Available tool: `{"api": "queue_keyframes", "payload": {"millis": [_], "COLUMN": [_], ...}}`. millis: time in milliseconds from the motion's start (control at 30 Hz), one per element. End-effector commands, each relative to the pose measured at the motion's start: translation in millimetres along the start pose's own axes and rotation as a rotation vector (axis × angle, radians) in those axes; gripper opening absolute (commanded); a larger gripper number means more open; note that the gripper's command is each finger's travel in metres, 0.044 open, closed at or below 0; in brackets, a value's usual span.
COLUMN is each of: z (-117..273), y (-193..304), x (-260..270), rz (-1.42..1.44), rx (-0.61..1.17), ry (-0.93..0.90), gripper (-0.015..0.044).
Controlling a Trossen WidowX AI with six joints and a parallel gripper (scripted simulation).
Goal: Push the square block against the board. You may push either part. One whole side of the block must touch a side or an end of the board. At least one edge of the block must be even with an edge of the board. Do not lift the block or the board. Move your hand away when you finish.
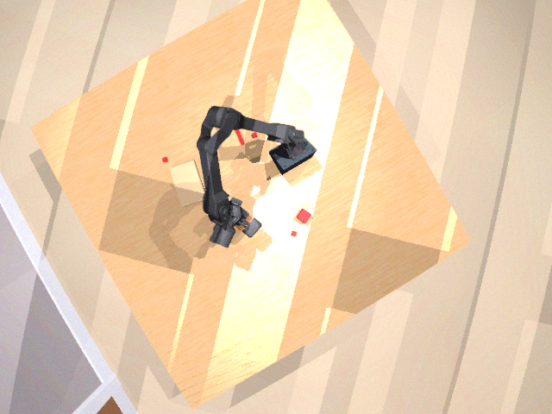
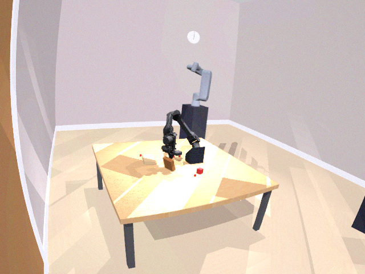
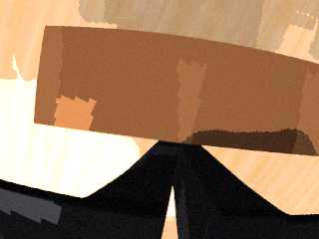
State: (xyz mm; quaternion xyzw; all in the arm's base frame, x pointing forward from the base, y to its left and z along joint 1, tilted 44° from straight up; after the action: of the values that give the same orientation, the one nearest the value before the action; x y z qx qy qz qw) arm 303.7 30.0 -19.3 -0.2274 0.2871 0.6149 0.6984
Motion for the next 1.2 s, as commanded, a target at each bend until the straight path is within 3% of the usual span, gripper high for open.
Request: {"api": "queue_keyframes", "payload": {"millis": [0,300,1167], "z": [-0.6,-1.0,-1.4], "y": [-5.9,-12.8,26.9], "x": [0.2,1.7,-5.9], "rz": [0.005,0.004,0.006], "rx": [0.0,0.0,0.002], "ry": [0.005,0.005,0.005], "gripper": [0.0,0.0,0.0]}}
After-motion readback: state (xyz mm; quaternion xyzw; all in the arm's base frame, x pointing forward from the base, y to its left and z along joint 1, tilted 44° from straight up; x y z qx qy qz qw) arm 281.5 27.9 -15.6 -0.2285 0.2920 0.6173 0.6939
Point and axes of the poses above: the point midway between the two fingers, 35 mm back from their tips, its own z axis back along the fingers, its own x axis across the jaws, y = z × x, the point moved 5 cm from there along z, back along the fingers, and after that the axes turned 13 degrees about -z, right-handed, at the moved point
